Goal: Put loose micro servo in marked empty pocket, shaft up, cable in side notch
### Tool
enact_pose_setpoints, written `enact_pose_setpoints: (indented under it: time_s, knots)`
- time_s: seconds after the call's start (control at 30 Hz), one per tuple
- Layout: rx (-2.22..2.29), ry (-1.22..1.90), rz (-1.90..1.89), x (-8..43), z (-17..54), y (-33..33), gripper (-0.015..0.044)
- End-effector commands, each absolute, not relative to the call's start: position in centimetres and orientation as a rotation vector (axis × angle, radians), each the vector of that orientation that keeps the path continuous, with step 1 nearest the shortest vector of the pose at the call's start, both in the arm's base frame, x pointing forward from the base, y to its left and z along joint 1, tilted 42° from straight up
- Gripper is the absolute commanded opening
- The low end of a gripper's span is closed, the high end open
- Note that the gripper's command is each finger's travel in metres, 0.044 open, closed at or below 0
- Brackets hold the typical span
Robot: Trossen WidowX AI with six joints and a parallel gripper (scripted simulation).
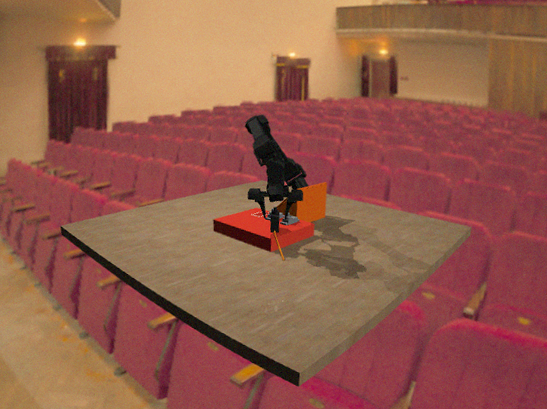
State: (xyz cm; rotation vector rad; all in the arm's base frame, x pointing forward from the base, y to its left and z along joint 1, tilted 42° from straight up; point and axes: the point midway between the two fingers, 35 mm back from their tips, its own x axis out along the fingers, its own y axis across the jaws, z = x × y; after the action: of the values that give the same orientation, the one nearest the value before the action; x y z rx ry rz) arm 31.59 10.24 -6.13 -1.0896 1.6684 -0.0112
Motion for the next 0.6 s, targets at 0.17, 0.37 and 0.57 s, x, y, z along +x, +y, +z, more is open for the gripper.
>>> enact_pose_setpoints:
  time_s: [0.17, 0.37, 0.57]
  knots:
    - [-1.097, 1.667, -0.010, 31.6, -6.2, 10.2, 0.0145]
    - [-1.097, 1.667, -0.010, 31.6, -6.2, 10.2, 0.0105]
    - [-1.097, 1.667, -0.009, 31.4, -4.7, 11.4, 0.0000]
